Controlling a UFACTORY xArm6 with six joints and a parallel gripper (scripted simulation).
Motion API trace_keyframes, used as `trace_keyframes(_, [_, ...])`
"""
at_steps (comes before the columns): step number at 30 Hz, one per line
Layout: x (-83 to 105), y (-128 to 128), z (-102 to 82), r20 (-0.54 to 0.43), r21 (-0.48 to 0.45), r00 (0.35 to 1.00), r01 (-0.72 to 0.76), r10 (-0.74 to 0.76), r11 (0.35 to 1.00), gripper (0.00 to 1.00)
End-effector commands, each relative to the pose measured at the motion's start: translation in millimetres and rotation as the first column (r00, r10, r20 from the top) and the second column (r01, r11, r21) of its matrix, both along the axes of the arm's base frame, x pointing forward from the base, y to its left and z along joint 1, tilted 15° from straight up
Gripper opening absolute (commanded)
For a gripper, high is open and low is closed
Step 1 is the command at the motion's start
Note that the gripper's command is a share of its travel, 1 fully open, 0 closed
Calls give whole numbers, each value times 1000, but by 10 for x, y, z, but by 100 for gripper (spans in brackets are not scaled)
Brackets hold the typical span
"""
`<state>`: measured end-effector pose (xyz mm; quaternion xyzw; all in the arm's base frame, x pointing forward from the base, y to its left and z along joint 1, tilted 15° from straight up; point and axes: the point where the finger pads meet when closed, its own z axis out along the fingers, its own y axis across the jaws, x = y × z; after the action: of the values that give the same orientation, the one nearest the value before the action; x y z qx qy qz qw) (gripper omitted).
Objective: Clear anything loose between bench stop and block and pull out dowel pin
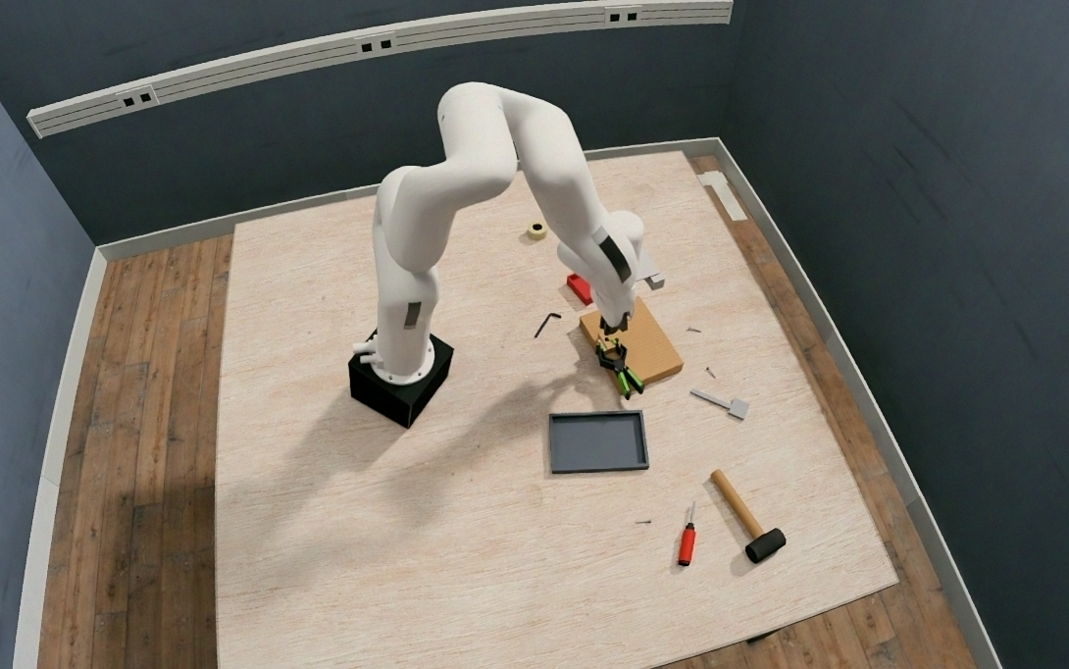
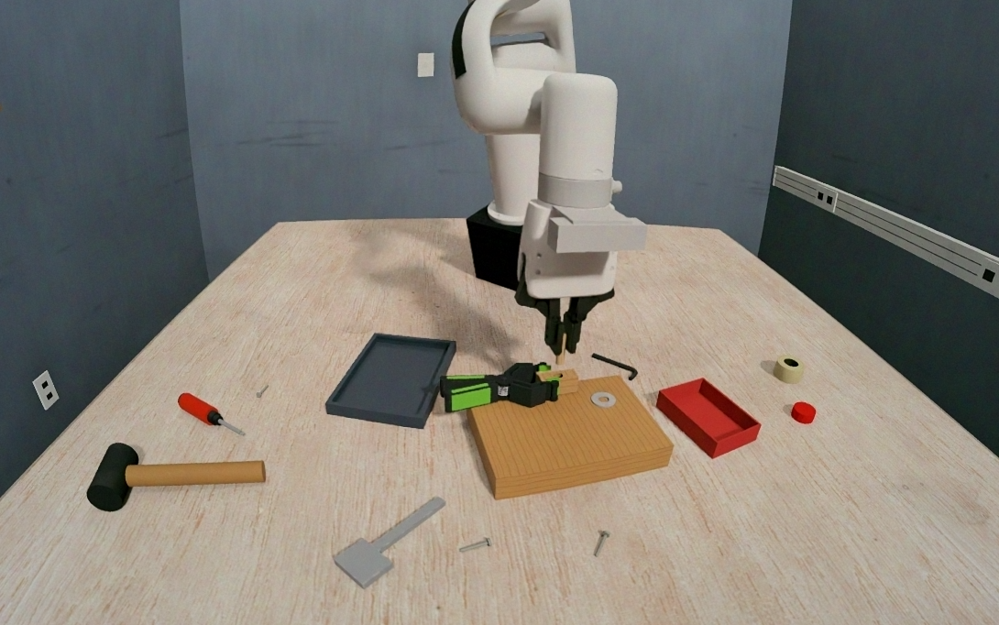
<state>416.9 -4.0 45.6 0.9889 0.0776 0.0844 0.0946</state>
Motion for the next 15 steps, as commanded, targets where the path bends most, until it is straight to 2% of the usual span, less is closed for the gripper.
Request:
trace_keyframes(1, [-5, 18, 103, 3, 0, 1000, 1, -1, 1000, 0])
trace_keyframes(15, [-14, 26, 147, 3, 1, 1000, 1, -1, 1000, 0])
